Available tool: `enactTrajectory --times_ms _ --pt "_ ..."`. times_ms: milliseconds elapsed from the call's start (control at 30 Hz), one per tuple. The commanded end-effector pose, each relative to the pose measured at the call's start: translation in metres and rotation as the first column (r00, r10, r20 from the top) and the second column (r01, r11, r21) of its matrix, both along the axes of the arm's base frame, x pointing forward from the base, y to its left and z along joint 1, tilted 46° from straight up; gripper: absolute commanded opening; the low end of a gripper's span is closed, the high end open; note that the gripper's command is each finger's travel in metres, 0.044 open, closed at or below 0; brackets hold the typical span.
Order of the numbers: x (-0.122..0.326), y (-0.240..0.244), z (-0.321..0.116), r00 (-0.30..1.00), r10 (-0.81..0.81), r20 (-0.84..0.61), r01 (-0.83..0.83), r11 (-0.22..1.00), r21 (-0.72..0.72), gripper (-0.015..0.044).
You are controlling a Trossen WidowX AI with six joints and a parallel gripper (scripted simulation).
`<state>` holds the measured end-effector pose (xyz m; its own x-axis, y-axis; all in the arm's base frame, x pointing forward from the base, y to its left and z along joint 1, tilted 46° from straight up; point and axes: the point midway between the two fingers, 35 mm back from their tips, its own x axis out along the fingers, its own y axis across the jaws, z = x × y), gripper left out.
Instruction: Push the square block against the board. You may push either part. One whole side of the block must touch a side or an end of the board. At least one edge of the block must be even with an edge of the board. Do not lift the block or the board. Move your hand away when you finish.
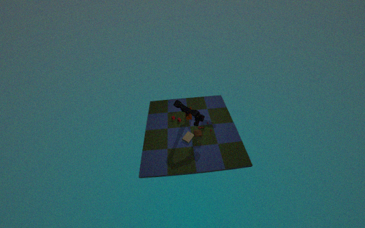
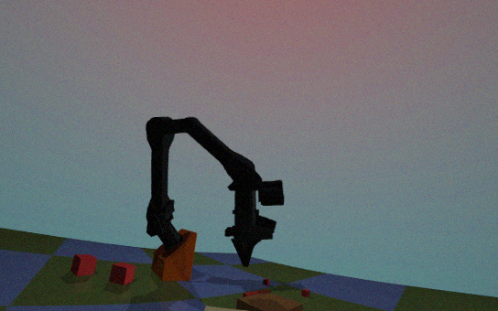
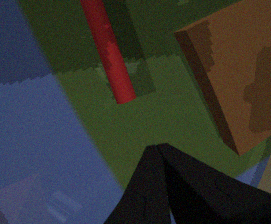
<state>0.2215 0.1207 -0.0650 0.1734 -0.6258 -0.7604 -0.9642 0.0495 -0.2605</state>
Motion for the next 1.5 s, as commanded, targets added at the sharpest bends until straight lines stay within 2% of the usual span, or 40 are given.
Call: enactTrajectory --times_ms 0,267,433,1467 --pt "-0.008 -0.026 -0.005 0.996 0.016 -0.093 -0.026 0.994 -0.111 0.0" --pt "-0.008 -0.03 -0.008 0.995 0.016 -0.097 -0.027 0.993 -0.114 0.0" --pt "-0.001 -0.066 -0.042 0.995 0.016 -0.097 -0.027 0.993 -0.116 0.0" --pt "0.004 -0.052 -0.054 0.995 0.017 -0.097 -0.028 0.993 -0.114 0.0"
